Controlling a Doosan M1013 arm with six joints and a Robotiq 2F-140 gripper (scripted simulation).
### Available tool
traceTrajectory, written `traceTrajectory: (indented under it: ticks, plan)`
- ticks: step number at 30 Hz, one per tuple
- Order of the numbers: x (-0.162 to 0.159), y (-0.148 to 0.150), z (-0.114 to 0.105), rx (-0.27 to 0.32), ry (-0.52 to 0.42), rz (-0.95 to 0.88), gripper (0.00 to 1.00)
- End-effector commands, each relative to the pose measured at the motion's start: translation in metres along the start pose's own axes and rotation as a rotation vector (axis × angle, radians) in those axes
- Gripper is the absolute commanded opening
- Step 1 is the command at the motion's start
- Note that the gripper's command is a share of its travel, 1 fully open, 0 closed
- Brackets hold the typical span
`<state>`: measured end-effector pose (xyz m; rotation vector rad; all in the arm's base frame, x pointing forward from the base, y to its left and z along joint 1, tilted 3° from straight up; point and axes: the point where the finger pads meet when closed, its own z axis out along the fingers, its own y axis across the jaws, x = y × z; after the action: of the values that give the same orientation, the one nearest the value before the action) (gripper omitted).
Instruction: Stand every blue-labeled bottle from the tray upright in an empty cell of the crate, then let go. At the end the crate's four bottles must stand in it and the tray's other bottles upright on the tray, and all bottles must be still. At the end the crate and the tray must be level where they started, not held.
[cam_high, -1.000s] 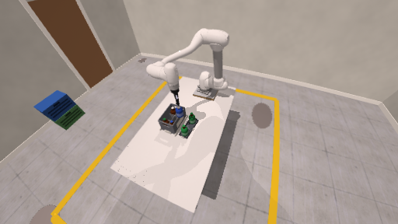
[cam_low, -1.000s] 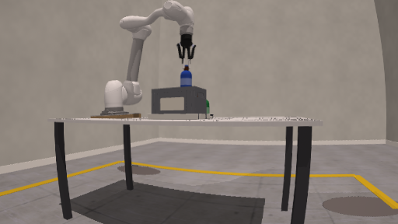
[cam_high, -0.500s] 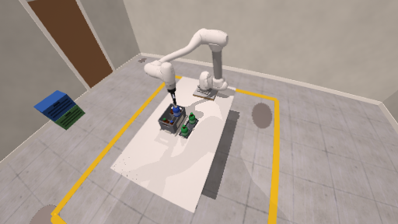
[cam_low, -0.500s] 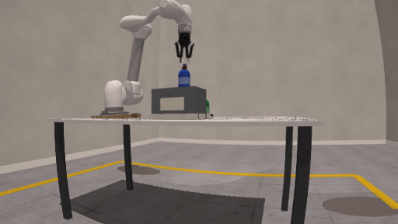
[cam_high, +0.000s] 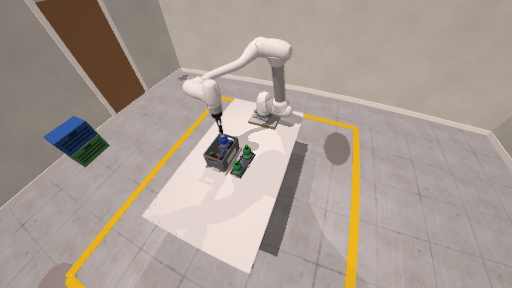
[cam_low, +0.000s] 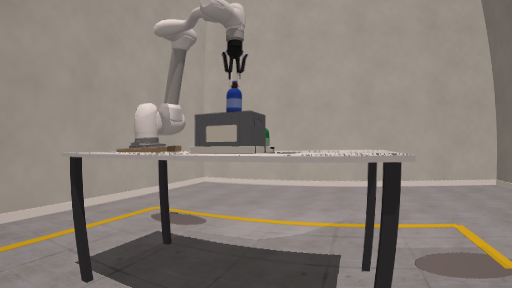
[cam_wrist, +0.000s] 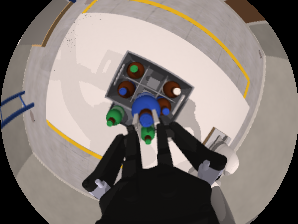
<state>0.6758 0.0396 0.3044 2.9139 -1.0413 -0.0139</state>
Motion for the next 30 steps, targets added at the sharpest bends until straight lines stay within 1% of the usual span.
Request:
traceTrajectory:
  ticks: [1,30]
  plan:
    - [0.005,0.004,0.0,0.0,0.0,0.0,0.0]
    - [0.044,0.036,0.0,0.0,0.0,0.0,0.0]
